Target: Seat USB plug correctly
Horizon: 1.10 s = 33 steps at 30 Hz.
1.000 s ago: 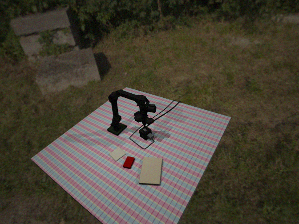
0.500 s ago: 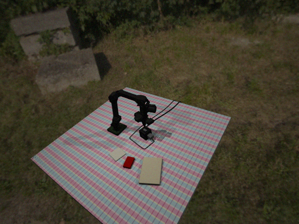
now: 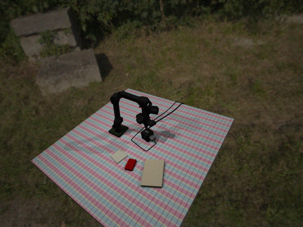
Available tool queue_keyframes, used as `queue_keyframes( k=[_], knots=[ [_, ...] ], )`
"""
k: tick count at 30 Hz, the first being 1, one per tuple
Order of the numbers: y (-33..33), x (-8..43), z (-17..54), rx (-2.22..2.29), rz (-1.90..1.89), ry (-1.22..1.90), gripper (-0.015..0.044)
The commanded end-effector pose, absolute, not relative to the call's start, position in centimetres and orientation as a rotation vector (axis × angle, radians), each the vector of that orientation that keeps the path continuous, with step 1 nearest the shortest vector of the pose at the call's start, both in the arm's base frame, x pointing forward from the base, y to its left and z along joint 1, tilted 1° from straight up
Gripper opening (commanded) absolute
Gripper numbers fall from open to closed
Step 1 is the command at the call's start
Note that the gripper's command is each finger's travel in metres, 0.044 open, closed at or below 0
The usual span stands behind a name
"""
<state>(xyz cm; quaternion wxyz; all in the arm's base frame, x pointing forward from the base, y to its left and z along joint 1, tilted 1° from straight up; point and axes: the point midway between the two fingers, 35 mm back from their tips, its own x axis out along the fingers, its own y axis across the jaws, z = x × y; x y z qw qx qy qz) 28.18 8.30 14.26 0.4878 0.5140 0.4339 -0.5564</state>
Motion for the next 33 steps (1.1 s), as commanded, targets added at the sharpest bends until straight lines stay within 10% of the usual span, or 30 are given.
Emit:
queue_keyframes(
  k=[1, 33],
  knots=[
    [8.21, 28.13, 14.19, 1.245, -1.363, 1.045, 0.0],
    [8.21, 28.14, 13.8, 1.244, -1.364, 1.044, 0.0]
  ],
)
